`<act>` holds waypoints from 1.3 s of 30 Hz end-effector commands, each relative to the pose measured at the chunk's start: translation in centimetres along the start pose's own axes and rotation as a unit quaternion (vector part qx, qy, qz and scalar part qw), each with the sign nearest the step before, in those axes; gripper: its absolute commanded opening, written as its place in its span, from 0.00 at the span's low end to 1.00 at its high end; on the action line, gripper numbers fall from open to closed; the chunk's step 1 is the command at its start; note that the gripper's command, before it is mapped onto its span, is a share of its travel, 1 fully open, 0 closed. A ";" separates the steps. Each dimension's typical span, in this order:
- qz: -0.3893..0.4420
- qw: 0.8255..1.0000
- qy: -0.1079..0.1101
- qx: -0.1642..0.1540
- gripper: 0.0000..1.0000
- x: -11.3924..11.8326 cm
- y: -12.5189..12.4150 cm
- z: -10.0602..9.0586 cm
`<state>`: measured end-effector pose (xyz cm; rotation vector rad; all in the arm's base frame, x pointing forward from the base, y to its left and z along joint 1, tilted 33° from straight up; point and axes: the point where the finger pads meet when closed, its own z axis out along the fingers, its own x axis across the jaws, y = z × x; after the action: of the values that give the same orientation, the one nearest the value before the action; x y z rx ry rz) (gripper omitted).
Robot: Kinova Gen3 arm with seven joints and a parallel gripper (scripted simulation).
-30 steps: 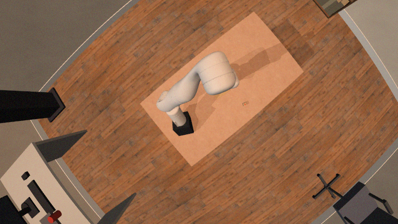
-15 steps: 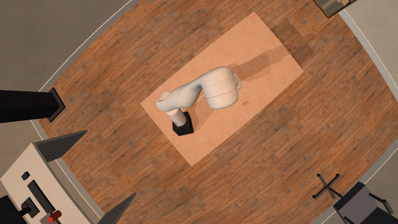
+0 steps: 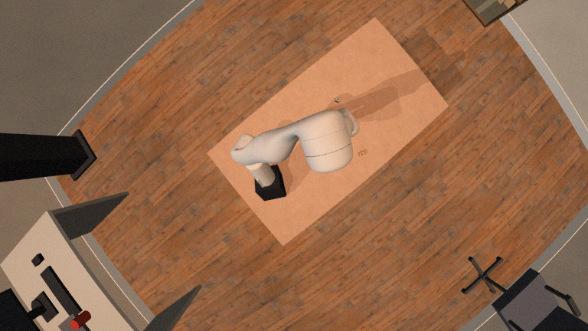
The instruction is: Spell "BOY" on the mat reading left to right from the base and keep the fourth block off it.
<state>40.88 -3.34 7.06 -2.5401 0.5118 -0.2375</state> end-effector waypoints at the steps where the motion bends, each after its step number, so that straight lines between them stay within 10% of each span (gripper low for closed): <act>1: -0.002 1.000 0.002 0.001 1.00 0.1 0.1 -0.1; 10: -0.011 1.000 0.003 0.001 1.00 0.2 0.2 -0.1; 11: -0.011 1.000 0.003 0.001 0.79 0.2 0.2 -0.1; 39: -0.011 1.000 0.003 0.001 0.79 0.2 0.2 -0.1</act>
<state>40.91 -3.55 7.03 -2.5451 0.4850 -0.2528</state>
